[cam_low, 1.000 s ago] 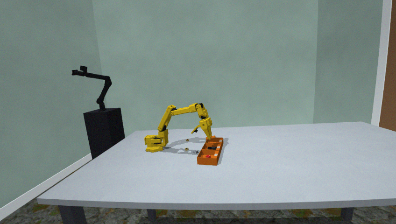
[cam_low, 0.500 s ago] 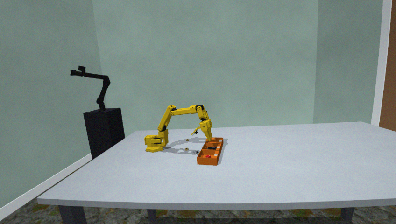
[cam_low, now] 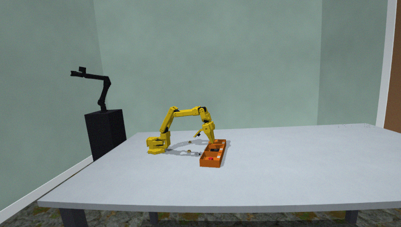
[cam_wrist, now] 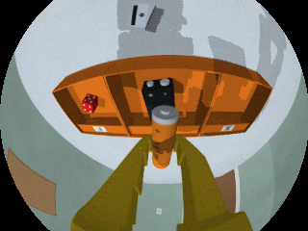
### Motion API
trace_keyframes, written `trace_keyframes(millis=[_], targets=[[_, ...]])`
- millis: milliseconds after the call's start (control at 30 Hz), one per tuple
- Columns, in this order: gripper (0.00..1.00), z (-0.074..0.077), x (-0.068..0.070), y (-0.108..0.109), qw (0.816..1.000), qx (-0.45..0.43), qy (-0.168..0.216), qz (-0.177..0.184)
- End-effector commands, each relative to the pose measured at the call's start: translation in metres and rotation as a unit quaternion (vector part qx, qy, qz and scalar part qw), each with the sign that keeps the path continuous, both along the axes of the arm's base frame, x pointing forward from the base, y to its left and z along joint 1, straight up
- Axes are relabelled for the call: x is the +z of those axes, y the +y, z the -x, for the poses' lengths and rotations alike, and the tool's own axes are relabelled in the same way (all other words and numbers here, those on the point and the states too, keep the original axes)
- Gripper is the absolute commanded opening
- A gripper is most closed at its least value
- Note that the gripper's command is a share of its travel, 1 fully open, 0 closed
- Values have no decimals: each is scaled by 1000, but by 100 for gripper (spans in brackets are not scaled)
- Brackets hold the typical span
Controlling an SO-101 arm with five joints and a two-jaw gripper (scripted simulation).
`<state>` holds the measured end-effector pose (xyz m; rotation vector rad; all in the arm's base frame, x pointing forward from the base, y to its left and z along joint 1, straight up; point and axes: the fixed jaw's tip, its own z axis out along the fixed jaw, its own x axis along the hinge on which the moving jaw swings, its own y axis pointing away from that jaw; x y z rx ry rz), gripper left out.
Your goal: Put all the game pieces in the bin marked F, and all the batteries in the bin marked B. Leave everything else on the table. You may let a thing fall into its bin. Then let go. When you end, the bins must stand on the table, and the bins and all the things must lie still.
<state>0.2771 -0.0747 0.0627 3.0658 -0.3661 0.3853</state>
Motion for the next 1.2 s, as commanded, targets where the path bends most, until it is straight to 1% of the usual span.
trace_keyframes(millis=[0,633,800,833,1167], targets=[[0,-5,14,-4,999,-2,-35,9],[0,-5,7,-4,999,-2,-35,9],[0,-5,7,-4,999,-2,-35,9],[0,-4,11,-4,999,-2,-42,10],[0,-4,11,-4,999,-2,-42,10]])
